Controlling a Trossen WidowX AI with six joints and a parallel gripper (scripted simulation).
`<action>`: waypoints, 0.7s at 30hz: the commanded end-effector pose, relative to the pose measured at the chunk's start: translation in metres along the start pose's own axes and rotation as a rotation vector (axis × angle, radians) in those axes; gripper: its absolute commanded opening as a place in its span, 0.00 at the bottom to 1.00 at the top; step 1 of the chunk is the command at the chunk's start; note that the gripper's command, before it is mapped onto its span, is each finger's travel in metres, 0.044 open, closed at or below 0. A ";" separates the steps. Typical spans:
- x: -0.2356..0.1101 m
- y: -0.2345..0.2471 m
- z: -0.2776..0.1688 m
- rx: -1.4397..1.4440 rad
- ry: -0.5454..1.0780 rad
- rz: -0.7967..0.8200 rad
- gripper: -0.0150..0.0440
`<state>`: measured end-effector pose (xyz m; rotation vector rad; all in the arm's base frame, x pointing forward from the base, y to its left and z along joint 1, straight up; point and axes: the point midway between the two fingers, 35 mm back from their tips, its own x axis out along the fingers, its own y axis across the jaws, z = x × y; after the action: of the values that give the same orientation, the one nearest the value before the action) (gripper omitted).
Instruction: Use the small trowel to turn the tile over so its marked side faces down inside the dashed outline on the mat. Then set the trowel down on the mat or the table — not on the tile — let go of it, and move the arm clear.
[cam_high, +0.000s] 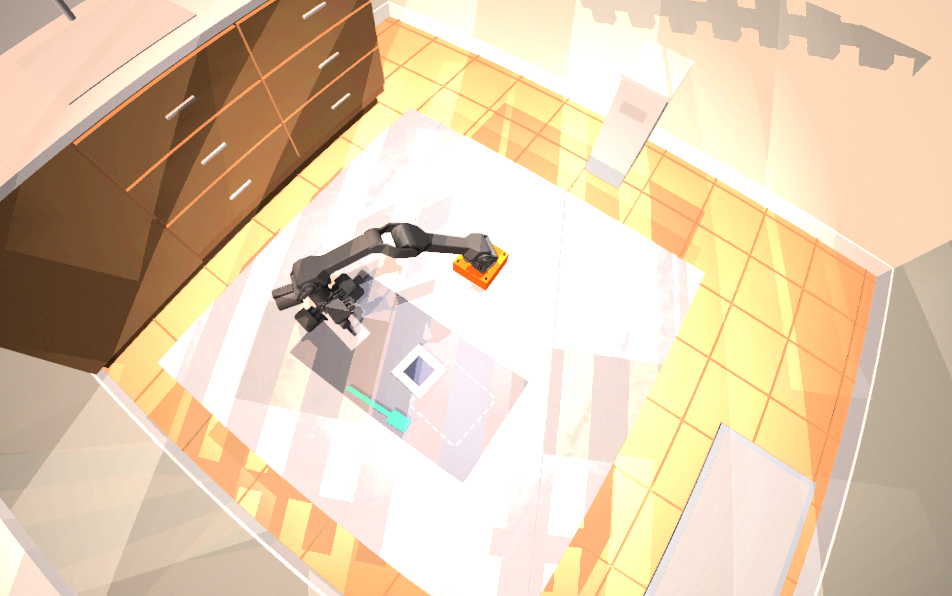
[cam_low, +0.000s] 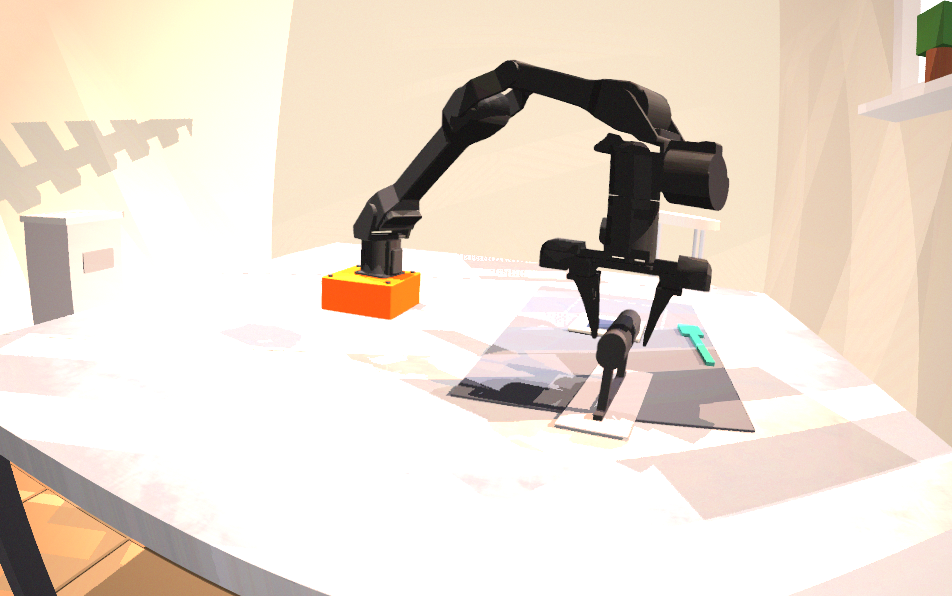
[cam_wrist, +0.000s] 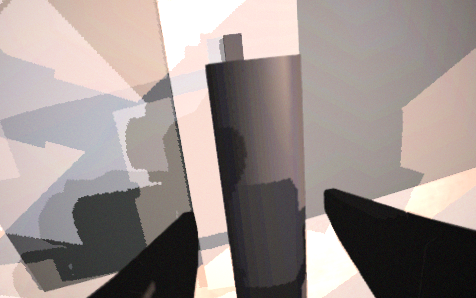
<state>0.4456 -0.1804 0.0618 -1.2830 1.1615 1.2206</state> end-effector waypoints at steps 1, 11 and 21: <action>0.002 0.001 0.000 -0.005 -0.001 0.005 0.71; -0.045 -0.001 -0.001 -0.005 0.014 -0.026 0.71; -0.053 -0.003 -0.002 0.081 0.019 -0.069 0.76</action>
<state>0.4459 -0.1807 0.1125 -1.3022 1.1516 1.1619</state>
